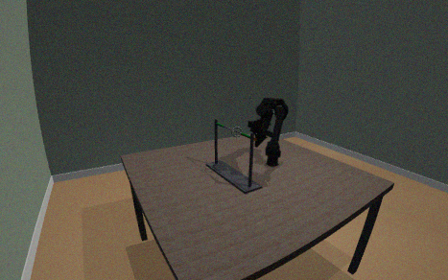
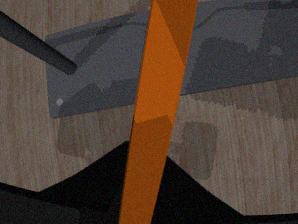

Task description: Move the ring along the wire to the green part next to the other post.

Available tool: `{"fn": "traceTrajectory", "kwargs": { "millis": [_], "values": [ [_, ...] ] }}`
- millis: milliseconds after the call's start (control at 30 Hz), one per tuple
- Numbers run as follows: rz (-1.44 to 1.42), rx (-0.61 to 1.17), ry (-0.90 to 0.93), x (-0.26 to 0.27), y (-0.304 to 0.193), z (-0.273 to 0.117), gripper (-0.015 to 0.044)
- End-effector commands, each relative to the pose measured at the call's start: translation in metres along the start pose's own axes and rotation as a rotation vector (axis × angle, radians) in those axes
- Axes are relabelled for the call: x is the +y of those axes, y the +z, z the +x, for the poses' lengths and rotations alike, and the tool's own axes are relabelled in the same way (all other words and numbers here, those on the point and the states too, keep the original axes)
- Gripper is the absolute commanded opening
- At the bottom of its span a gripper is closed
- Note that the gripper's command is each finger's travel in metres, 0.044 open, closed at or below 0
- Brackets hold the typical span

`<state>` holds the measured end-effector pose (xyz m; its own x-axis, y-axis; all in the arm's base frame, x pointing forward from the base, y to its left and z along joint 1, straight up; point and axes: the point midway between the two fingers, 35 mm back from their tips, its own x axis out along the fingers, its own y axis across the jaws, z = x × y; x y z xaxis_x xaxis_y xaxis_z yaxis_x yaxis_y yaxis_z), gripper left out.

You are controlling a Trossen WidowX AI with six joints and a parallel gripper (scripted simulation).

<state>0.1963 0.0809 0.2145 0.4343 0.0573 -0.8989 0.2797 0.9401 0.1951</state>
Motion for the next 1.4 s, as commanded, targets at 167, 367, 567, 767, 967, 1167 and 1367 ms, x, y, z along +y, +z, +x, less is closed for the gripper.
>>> {"fn": "traceTrajectory", "kwargs": {
  "millis": [167,367,567,767,967,1167,1367],
  "values": [
    [-0.031,-0.027,0.001,0.004,0.002,0.003,-0.0150],
    [-0.093,-0.136,0.011,0.002,0.004,0.017,-0.0150],
    [-0.164,-0.241,0.027,0.000,0.008,0.030,-0.0150],
    [-0.237,-0.346,0.051,-0.002,0.013,0.043,-0.0150],
    [-0.297,-0.449,0.078,-0.002,0.018,0.055,-0.0150],
    [-0.344,-0.524,0.103,0.001,0.022,0.064,-0.0150],
    [-0.362,-0.525,0.111,0.005,0.021,0.064,-0.0150]
  ]
}}
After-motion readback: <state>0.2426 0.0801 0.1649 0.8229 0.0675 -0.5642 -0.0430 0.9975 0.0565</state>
